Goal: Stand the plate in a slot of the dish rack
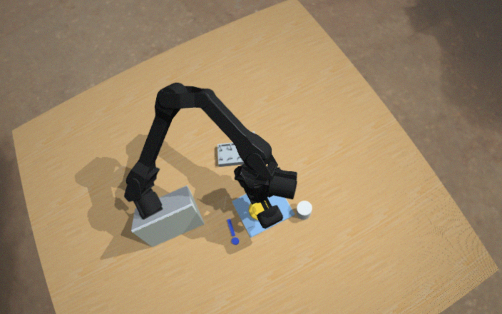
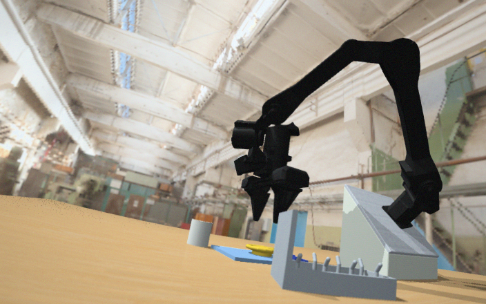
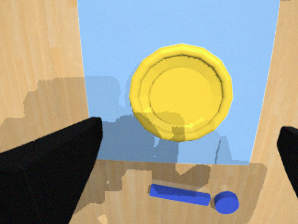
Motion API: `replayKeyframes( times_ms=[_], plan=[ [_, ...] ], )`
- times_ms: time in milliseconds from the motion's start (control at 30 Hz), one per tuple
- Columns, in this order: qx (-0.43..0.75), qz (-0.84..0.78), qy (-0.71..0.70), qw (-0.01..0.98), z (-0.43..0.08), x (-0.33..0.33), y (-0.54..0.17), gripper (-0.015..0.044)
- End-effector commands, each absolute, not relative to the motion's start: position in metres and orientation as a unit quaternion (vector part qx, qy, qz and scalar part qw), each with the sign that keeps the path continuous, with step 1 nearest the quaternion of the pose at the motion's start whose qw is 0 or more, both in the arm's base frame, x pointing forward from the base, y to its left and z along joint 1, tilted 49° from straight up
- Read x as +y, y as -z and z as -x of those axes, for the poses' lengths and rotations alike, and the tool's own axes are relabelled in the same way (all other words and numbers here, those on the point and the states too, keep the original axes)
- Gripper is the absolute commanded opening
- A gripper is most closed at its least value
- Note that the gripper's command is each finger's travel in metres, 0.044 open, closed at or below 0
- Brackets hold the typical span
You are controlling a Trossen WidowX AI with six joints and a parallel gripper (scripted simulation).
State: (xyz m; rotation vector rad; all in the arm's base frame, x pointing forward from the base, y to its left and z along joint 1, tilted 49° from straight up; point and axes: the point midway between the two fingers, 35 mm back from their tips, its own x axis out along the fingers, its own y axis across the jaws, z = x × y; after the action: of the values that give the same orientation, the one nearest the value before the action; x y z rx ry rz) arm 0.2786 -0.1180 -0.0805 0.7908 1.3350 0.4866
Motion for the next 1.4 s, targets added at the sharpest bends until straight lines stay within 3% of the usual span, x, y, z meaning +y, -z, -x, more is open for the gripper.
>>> replayKeyframes(
  times_ms=[0,1233,1367],
  plan=[
    [0.598,-0.358,-0.218,0.683,-0.278,-0.109,0.086,0.0400],
    [0.598,-0.359,-0.219,0.683,-0.288,-0.070,0.121,0.0400],
    [0.598,-0.359,-0.219,0.683,-0.288,-0.070,0.121,0.0375]
  ],
)
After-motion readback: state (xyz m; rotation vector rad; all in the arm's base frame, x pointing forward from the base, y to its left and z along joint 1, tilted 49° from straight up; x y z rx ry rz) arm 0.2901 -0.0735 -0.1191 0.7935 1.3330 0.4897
